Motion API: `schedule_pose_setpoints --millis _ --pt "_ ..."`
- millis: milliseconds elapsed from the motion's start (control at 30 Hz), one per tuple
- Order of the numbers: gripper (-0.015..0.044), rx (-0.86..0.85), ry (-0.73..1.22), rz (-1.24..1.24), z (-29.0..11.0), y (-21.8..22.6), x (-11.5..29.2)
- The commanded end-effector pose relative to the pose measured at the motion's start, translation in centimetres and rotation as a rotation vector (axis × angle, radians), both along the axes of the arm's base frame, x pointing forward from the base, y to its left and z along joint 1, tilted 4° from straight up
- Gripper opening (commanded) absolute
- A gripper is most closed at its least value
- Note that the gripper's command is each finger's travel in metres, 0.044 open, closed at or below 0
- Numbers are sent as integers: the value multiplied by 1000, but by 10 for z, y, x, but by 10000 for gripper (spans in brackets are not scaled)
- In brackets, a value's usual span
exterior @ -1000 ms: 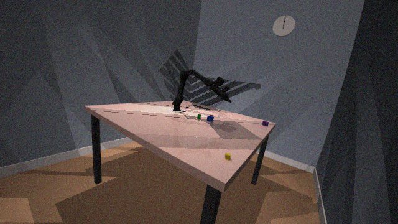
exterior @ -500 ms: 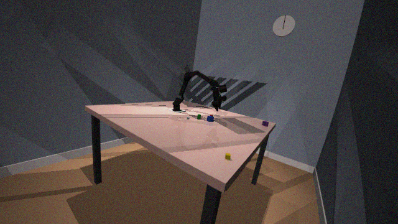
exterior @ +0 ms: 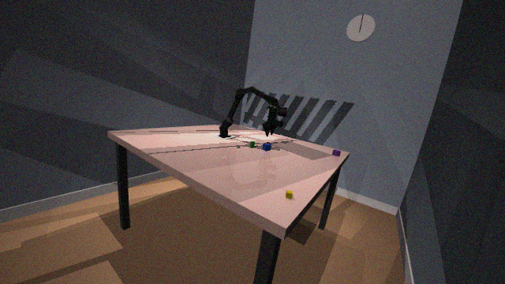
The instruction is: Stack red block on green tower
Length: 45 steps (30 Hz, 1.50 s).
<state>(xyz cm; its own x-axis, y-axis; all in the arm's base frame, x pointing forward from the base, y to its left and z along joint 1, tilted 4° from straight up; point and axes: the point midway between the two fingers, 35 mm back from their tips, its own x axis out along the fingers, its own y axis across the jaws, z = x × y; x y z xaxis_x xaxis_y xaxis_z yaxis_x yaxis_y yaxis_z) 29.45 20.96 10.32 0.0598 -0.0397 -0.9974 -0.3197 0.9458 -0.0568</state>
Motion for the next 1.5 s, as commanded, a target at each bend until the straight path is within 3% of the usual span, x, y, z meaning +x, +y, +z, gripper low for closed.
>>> schedule_pose_setpoints --millis 0,200,1467 --pt "440 -12 8 -7 -7 -1 -1" --pt "440 -13 8 -7 -35 -2 1" --pt "440 -13 8 -7 -64 -3 3"
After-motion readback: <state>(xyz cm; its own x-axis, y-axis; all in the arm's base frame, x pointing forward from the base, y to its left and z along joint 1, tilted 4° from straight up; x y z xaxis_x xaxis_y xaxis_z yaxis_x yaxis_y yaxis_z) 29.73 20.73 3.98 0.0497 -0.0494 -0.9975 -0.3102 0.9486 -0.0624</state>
